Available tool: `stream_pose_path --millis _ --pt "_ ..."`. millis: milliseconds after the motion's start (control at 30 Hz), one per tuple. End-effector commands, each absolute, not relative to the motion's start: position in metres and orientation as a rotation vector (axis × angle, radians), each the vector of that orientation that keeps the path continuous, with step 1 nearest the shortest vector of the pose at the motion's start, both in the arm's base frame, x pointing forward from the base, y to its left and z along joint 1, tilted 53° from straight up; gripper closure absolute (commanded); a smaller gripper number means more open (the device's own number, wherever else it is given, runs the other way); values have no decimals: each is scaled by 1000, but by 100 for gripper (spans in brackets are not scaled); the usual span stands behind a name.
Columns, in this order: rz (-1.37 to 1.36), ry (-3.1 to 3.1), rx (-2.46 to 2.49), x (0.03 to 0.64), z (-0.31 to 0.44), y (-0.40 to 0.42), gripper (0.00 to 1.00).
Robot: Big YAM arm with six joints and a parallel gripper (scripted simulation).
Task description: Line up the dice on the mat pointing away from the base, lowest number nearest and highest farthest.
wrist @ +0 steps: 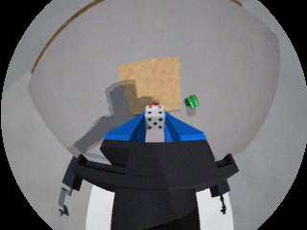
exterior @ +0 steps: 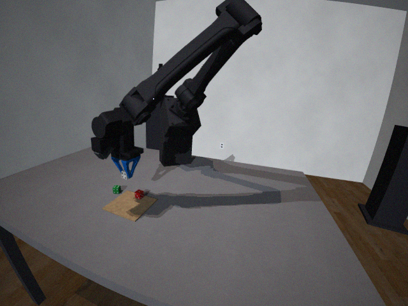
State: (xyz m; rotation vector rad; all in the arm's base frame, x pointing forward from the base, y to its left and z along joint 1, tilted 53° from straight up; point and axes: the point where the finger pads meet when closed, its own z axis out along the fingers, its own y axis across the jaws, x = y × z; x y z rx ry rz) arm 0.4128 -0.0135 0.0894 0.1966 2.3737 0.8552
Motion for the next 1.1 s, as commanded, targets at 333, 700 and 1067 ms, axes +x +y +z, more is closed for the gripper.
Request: stream_pose_path --millis 333,700,1067 --pt "816 2339 83 422 101 -9 80" --pt "832 2355 114 433 83 3 80" --pt "834 2355 115 460 53 29 80"
